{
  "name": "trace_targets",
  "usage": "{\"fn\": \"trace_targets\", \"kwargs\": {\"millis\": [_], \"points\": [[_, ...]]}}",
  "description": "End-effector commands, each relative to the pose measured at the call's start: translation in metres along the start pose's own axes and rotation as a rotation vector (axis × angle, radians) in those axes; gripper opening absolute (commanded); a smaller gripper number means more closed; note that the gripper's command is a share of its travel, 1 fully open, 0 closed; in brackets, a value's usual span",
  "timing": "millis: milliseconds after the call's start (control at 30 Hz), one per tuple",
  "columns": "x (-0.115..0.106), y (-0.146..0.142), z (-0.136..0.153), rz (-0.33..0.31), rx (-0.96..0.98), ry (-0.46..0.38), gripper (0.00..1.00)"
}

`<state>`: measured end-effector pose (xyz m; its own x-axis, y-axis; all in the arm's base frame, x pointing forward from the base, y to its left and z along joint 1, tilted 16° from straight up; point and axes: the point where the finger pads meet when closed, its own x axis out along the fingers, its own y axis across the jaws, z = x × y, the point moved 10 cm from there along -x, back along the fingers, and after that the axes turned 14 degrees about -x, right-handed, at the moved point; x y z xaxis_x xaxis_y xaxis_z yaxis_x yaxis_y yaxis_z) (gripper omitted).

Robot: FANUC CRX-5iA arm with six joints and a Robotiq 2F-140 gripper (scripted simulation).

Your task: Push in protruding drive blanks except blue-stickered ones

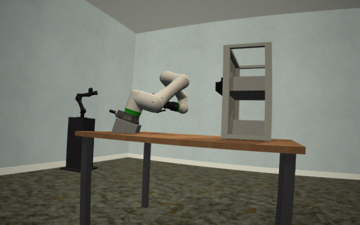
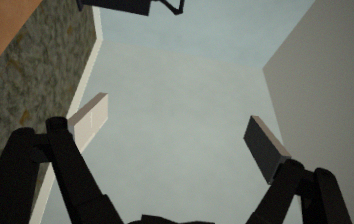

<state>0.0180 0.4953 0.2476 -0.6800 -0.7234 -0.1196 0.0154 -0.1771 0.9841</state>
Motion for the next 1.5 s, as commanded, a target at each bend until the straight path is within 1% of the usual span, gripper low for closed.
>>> {"fn": "trace_targets", "kwargs": {"millis": [0,800,1300,1467], "points": [[0.0,0.0001,0.0001,0.0,0.0,0.0,1.0],[0.0002,0.0005,0.0009,-0.008,-0.008,-0.013,1.0],[0.0005,0.0018,0.0042,-0.039,-0.039,-0.064,1.0],[0.0004,0.0026,0.0064,-0.06,-0.06,-0.097,1.0]]}}
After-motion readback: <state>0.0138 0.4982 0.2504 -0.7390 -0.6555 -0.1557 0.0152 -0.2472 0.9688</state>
